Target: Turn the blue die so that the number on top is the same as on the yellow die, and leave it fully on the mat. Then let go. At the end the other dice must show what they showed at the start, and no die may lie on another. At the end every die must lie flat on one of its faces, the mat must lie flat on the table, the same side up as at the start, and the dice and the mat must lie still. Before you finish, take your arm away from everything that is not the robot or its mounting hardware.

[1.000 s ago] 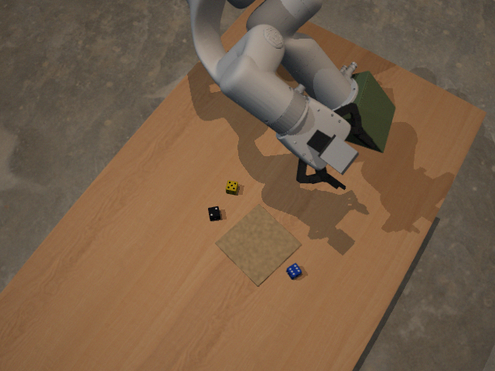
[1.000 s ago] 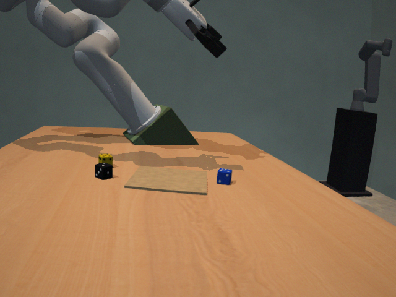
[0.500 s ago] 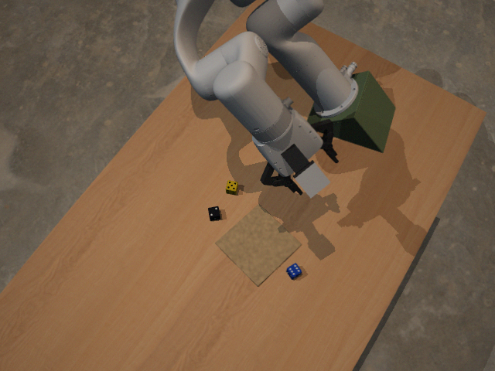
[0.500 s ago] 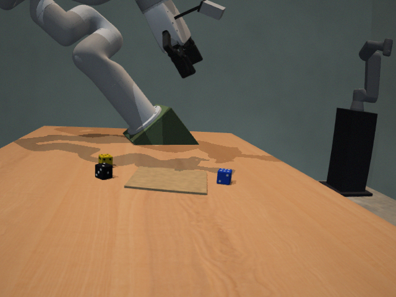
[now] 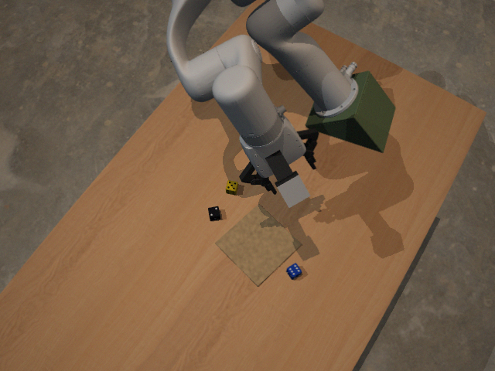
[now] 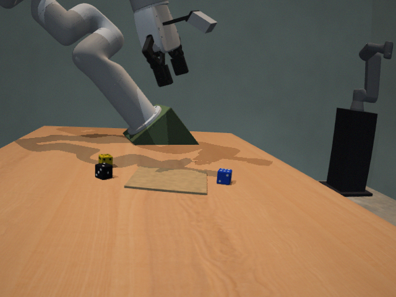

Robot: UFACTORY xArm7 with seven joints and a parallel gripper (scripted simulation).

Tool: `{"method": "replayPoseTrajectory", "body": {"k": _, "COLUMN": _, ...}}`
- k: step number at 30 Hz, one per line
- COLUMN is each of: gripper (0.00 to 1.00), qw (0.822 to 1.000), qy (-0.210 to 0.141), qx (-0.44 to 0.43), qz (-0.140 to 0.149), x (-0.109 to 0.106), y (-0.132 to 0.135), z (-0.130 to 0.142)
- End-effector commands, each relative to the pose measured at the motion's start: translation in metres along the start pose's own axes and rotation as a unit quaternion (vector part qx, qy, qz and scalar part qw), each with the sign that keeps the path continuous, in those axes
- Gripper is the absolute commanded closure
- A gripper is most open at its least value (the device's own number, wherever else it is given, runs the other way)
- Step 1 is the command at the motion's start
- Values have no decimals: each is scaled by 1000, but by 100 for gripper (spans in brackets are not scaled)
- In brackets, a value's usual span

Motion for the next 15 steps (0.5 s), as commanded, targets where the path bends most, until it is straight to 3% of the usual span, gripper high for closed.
{"method": "replayPoseTrajectory", "body": {"k": 1, "gripper": 0, "qw": 1000, "qy": -1, "qx": 1, "qz": 3, "x": -1, "y": 1, "z": 0}}
{"method": "replayPoseTrajectory", "body": {"k": 3, "gripper": 0, "qw": 1000, "qy": -1, "qx": 1, "qz": 3, "x": -1, "y": 1, "z": 0}}
{"method": "replayPoseTrajectory", "body": {"k": 4, "gripper": 0, "qw": 999, "qy": -31, "qx": 23, "qz": 31, "x": 0, "y": 17, "z": 12}}
{"method": "replayPoseTrajectory", "body": {"k": 15, "gripper": 0, "qw": 999, "qy": -31, "qx": 23, "qz": 31, "x": 0, "y": 17, "z": 12}}
Point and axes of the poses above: the point where the finger pads meet when closed, its own x axis out along the fingers, its own y axis across the jaws, z = x × y, the point moved 3 cm from there along -x, back along the fingers, and after that the axes turned 4 degrees about -x, right-handed, at the moved point
